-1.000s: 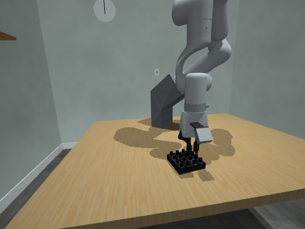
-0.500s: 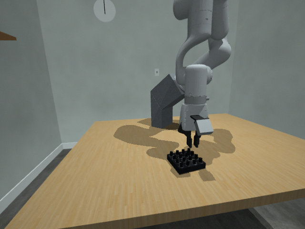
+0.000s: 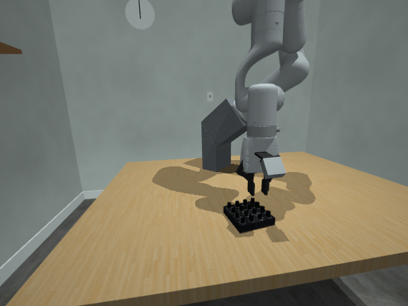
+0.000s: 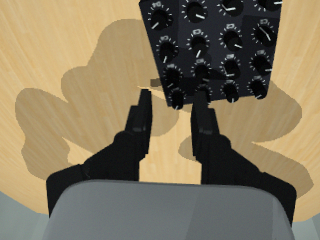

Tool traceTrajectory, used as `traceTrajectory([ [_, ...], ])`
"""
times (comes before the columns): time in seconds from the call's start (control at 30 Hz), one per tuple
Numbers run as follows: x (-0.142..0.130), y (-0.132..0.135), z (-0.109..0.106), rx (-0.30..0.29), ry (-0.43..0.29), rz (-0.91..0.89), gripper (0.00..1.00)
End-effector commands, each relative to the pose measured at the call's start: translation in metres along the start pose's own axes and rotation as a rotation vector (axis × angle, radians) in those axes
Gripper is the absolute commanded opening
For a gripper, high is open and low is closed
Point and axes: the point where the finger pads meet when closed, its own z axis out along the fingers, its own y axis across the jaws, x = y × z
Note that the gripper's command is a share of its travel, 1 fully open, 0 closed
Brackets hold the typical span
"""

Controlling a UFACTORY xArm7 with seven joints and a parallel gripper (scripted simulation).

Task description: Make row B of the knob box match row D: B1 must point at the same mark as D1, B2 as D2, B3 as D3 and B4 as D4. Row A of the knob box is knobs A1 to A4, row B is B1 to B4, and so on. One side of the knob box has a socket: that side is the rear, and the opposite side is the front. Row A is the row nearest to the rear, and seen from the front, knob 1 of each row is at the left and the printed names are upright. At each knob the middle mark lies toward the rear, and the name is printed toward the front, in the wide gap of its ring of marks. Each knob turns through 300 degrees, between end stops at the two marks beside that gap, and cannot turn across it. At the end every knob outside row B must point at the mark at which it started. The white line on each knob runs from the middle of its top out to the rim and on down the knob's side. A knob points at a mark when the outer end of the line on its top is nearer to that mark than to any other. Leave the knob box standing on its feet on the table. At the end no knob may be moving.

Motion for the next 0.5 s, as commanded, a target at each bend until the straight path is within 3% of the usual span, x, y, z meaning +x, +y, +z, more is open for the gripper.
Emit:
traceTrajectory([
  [0.0,0.001,0.001,-0.002,-0.002,0.002,0.0,1.0],
  [0.17,0.001,0.001,-0.014,-0.002,0.002,0.0,1.0],
  [0.37,0.001,0.001,-0.049,-0.002,0.002,0.001,1.0],
  [0.47,0.001,0.001,-0.056,-0.002,0.002,0.001,1.0],
])
